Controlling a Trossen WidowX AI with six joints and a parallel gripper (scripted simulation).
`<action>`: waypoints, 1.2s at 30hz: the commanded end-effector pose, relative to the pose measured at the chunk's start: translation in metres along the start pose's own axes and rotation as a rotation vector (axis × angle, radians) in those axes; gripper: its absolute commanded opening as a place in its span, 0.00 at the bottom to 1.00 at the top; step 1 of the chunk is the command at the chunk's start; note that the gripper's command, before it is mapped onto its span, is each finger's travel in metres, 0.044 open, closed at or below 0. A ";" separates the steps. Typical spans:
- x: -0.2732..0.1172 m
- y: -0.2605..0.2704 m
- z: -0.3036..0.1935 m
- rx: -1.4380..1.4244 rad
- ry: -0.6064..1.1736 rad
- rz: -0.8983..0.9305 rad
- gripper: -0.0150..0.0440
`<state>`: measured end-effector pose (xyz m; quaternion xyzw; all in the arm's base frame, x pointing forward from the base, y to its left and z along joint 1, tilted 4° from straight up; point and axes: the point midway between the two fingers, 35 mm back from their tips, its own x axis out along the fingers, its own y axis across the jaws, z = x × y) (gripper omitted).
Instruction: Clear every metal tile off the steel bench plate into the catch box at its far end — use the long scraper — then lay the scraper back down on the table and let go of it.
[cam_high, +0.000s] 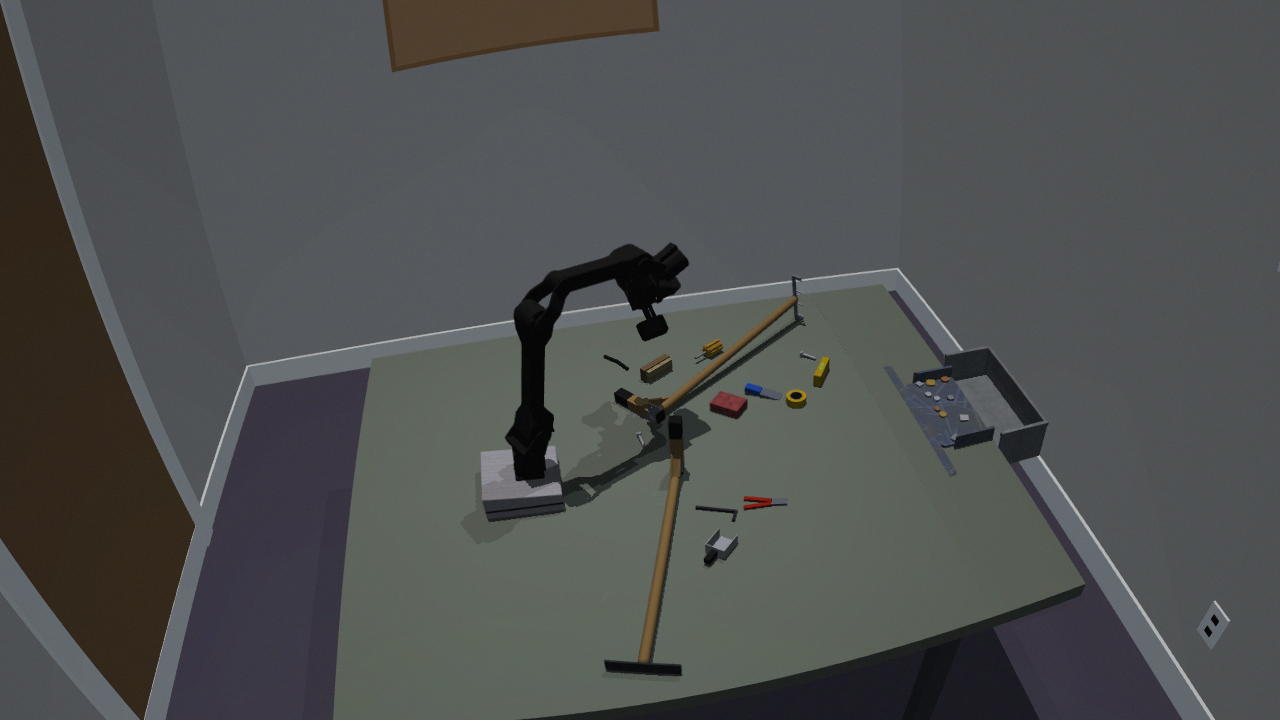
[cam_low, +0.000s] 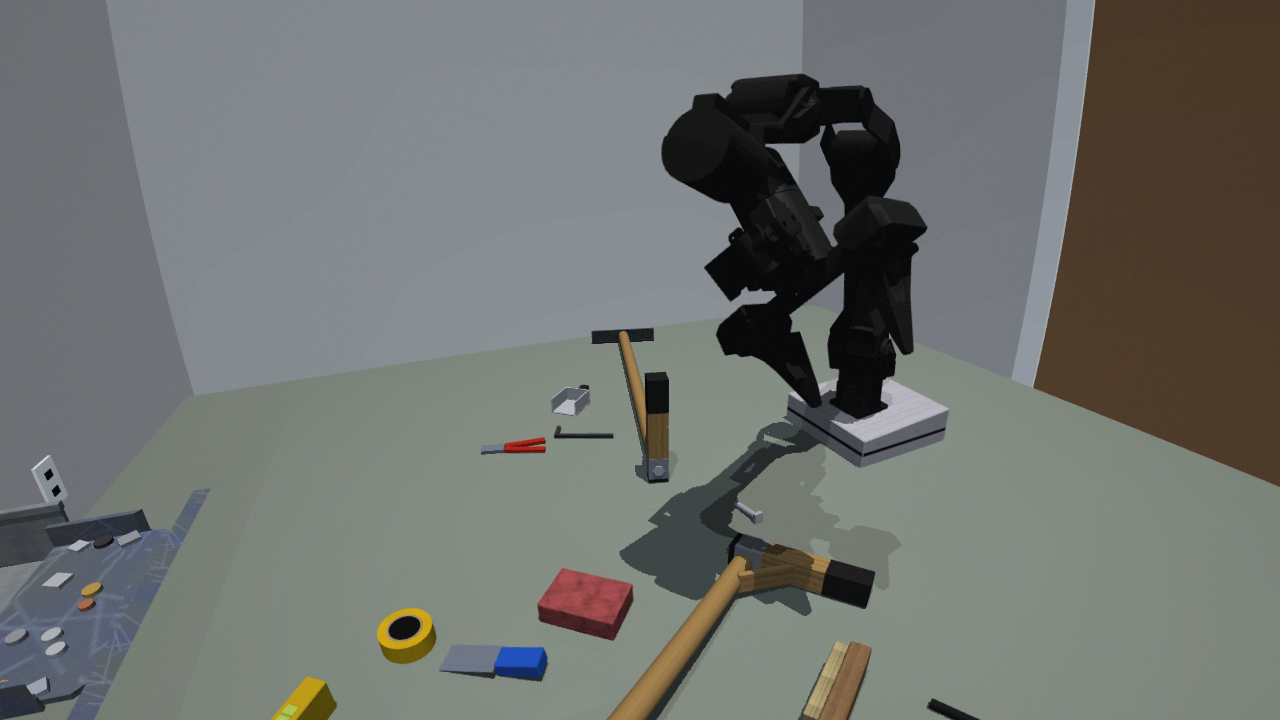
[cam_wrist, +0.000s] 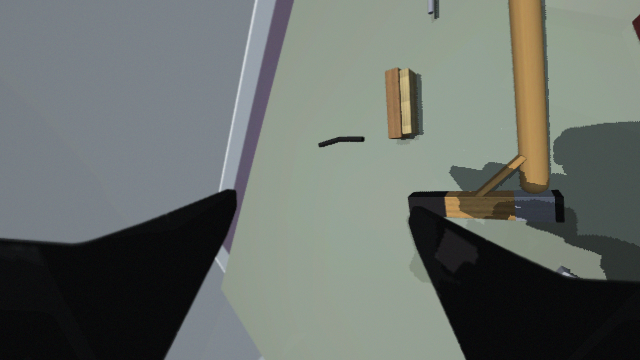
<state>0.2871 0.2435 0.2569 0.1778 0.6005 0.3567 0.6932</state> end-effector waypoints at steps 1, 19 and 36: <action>-0.001 0.004 -0.004 -0.026 -0.012 -0.009 1.00; -0.029 0.021 -0.026 -0.249 -0.175 -0.101 1.00; -0.061 0.033 -0.046 -0.429 -0.354 -0.181 1.00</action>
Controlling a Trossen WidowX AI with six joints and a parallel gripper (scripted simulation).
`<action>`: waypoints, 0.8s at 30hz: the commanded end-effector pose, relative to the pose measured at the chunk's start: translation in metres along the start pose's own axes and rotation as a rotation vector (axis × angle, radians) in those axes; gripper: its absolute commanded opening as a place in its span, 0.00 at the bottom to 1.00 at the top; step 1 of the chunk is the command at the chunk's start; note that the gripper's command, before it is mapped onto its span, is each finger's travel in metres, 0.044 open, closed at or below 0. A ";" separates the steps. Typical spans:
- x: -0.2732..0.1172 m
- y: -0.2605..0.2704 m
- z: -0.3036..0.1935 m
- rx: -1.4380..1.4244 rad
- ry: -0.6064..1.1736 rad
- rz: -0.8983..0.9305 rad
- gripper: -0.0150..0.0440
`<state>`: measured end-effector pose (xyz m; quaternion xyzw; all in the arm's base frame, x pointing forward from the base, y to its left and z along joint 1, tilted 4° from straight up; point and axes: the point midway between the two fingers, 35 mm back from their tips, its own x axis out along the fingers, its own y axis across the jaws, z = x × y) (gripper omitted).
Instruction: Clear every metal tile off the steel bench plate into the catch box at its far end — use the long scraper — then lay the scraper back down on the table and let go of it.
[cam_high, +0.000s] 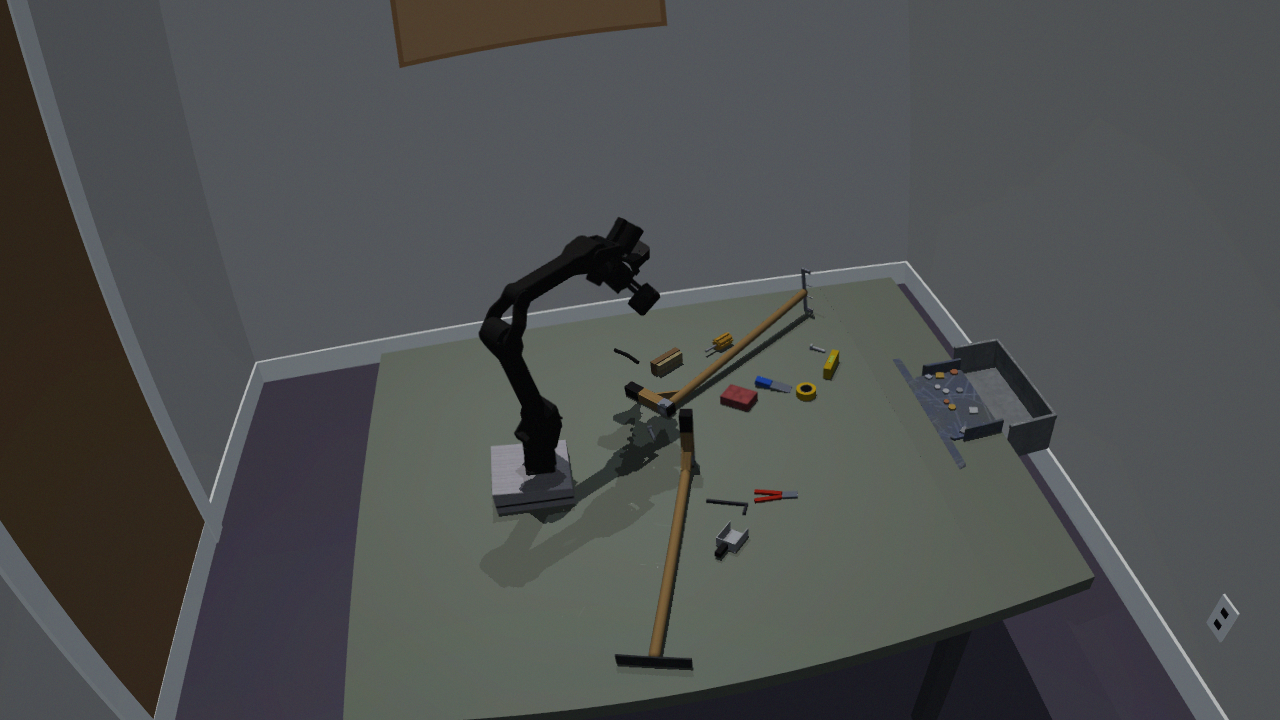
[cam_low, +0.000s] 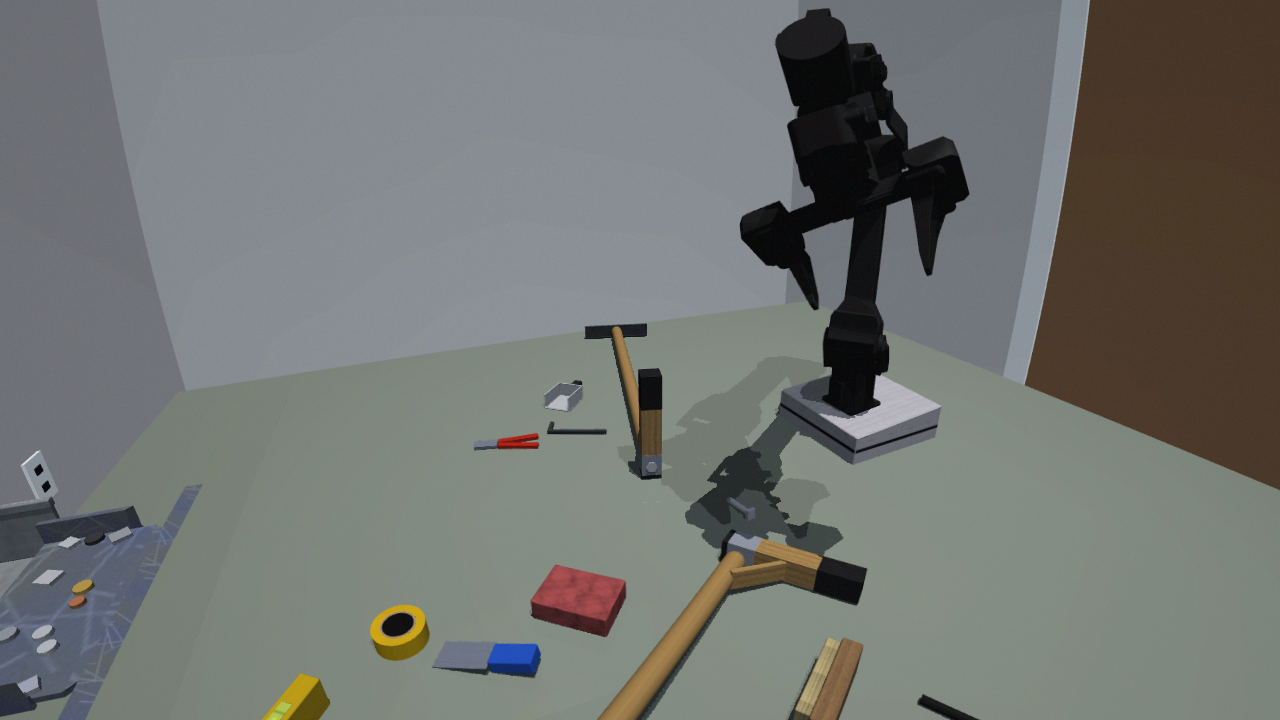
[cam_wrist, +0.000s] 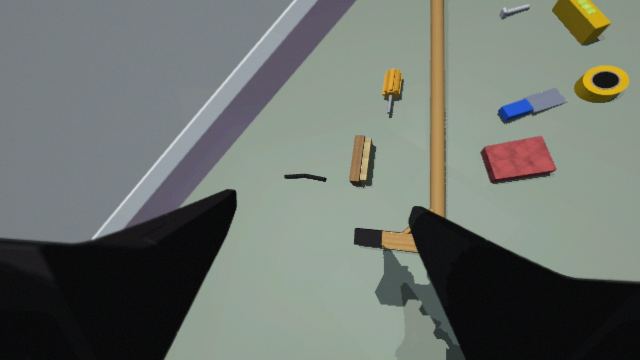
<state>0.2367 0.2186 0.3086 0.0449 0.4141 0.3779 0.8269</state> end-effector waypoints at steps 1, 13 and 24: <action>-0.009 0.001 -0.002 -0.043 -0.044 -0.026 1.00; -0.040 0.005 -0.003 -0.138 -0.189 -0.093 1.00; -0.071 0.007 -0.005 -0.204 -0.329 -0.154 1.00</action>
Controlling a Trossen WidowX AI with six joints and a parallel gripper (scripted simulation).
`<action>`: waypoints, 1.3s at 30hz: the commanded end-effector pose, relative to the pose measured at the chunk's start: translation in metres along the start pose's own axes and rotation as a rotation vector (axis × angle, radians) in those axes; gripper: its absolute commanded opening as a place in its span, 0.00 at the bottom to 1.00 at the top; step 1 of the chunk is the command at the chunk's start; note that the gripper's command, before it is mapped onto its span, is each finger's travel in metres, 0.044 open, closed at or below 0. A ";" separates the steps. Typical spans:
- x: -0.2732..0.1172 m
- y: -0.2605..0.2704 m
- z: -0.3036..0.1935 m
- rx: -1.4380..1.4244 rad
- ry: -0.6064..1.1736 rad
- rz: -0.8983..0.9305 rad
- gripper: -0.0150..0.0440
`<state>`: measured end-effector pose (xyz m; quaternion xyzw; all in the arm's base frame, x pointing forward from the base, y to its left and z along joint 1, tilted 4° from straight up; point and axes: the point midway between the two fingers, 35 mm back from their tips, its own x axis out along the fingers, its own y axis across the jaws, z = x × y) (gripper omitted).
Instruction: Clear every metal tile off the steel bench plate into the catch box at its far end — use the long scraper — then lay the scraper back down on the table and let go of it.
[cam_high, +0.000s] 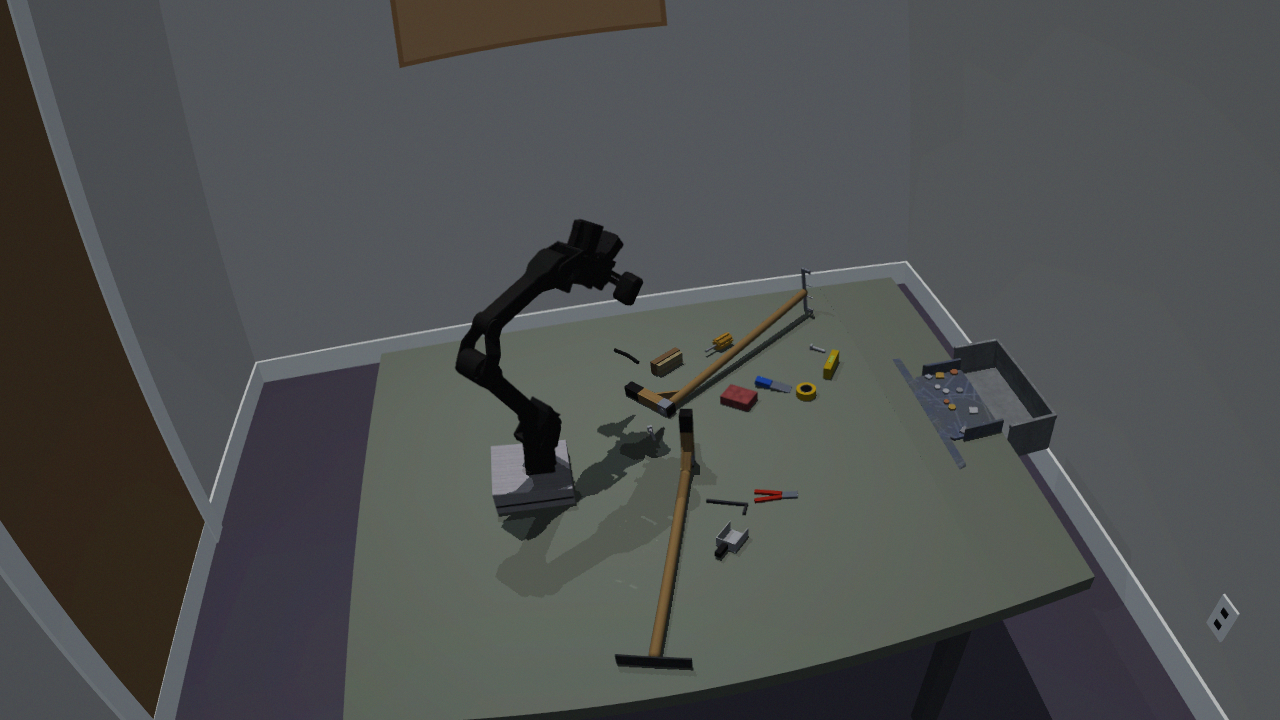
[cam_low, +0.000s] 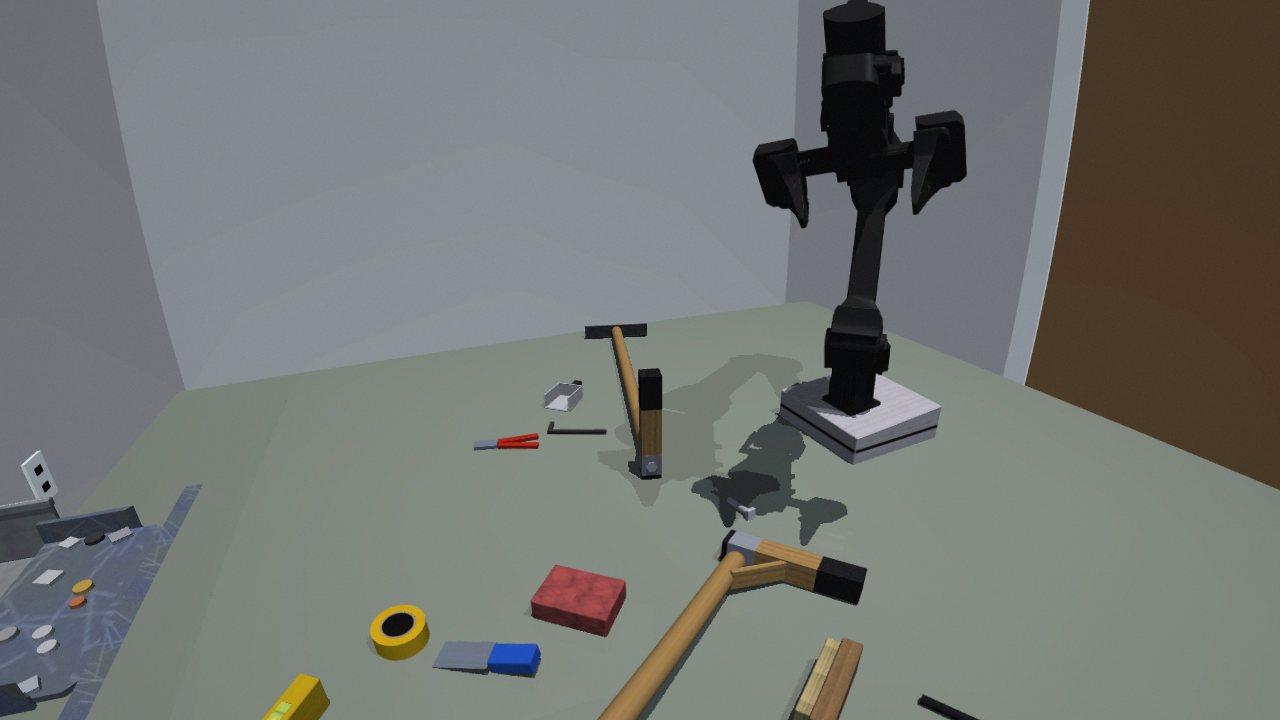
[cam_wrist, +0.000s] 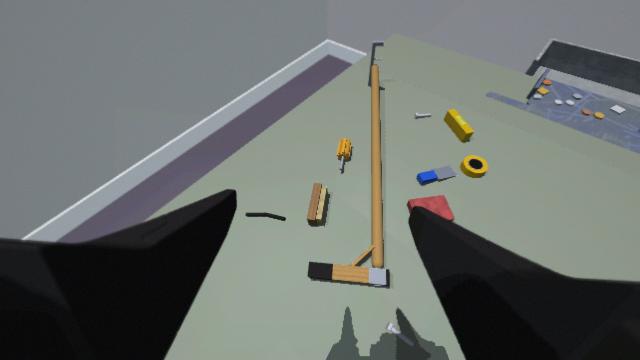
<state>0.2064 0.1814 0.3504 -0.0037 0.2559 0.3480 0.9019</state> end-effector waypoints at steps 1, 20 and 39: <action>-0.011 -0.002 0.001 -0.027 -0.049 -0.028 1.00; -0.066 -0.012 0.006 -0.093 -0.289 -0.143 1.00; -0.092 -0.017 0.007 -0.103 -0.407 -0.202 1.00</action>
